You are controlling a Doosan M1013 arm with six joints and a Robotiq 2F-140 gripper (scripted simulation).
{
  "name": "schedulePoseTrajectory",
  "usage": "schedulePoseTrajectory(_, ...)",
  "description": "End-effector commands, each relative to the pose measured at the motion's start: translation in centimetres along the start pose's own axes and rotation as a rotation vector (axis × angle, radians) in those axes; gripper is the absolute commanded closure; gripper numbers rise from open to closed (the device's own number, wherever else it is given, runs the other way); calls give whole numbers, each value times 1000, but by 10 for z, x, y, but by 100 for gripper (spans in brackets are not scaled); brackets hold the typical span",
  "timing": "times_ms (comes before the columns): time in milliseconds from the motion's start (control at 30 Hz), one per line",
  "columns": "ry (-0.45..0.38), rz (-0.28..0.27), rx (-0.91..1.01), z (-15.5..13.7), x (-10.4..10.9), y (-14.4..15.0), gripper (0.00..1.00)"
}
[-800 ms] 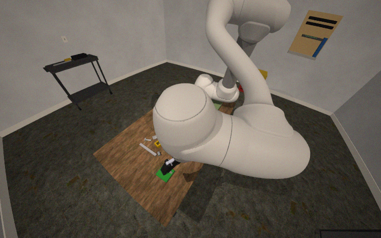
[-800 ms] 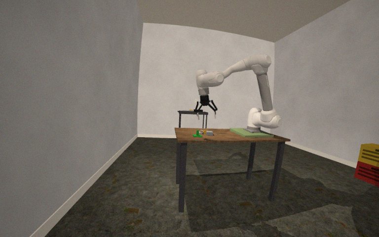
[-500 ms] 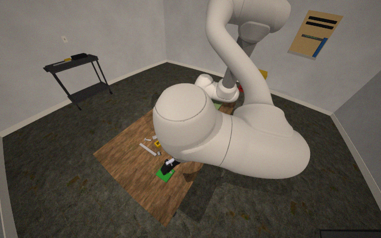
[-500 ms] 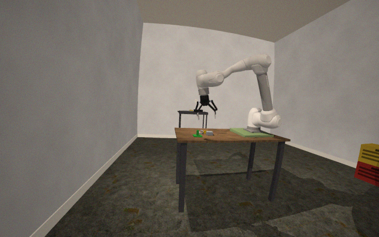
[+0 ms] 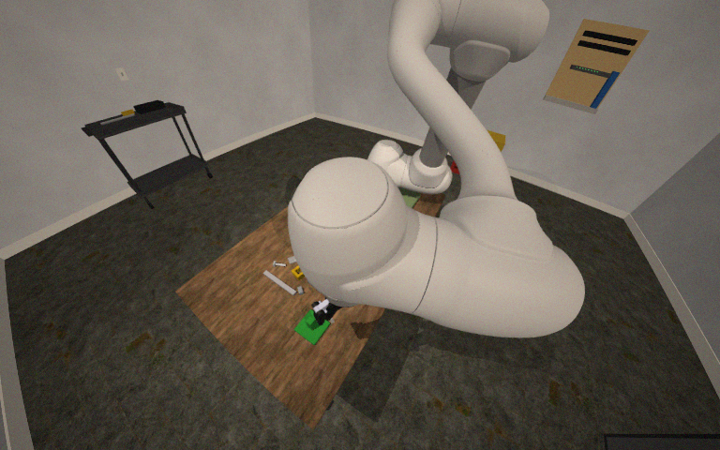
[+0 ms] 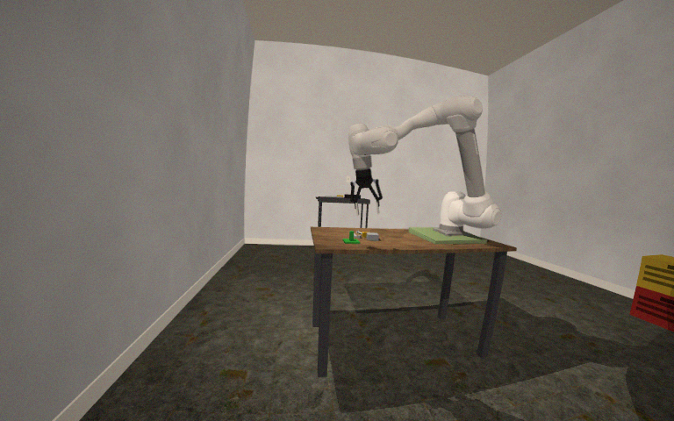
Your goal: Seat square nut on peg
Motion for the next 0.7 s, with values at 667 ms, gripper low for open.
schedulePoseTrajectory(667,53,-33,448,-65,-26,24,60)
Point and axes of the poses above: the point where the finger pads meet when closed, its own x axis back along the fingers, its own y axis across the jaws, z = x × y, the point moved 7 cm from there along x, back along the fingers, and after that the axes turned 1 degree about -x, right-handed, at the moved point
